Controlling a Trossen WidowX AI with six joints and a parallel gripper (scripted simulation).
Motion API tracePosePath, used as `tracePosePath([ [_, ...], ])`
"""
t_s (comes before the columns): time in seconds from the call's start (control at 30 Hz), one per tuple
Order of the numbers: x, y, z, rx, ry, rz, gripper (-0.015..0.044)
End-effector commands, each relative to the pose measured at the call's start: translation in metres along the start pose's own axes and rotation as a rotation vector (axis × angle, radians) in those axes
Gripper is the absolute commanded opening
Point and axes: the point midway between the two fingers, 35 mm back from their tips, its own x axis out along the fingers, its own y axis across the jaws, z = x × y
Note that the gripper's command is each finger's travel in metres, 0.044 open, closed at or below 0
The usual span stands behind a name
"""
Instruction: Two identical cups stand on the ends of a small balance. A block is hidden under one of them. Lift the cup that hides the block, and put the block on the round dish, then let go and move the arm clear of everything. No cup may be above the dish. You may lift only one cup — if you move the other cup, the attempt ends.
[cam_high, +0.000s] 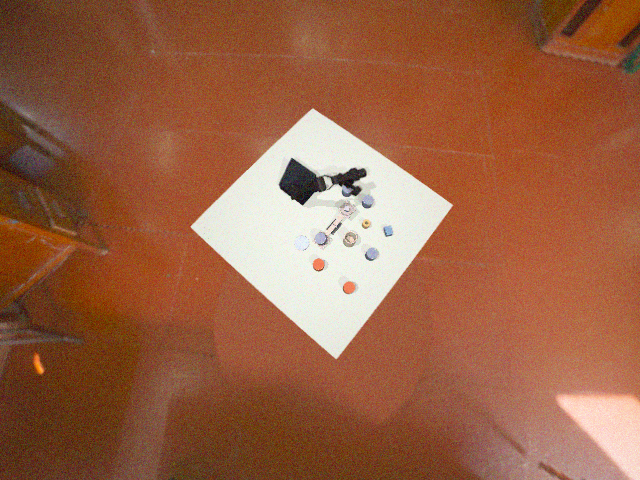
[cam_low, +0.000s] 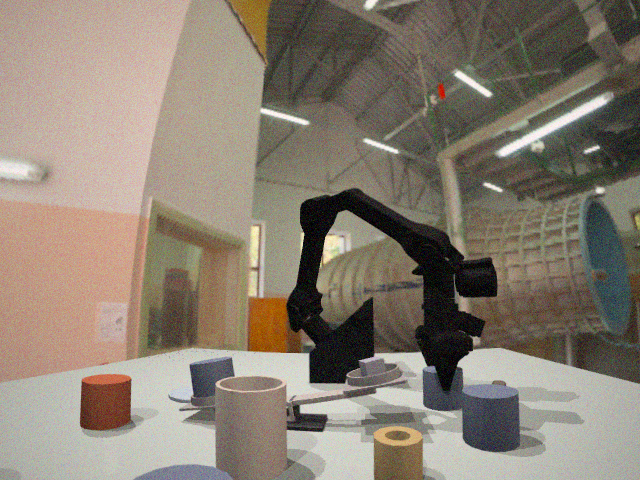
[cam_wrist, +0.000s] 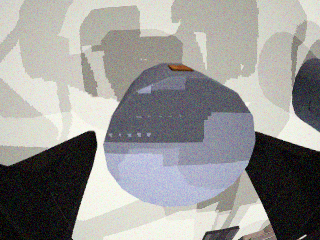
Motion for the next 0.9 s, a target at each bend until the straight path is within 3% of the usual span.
tracePosePath([
  [0.0, -0.036, -0.003, 0.004, 0.003, -0.027, -0.021, 0.044],
  [0.17, -0.042, -0.003, 0.004, -0.001, -0.026, -0.025, 0.044],
  [0.4, -0.061, -0.029, 0.0, 0.126, -0.115, -0.059, 0.026],
  [0.87, -0.068, -0.043, -0.019, 0.571, -0.112, -0.033, 0.026],
])
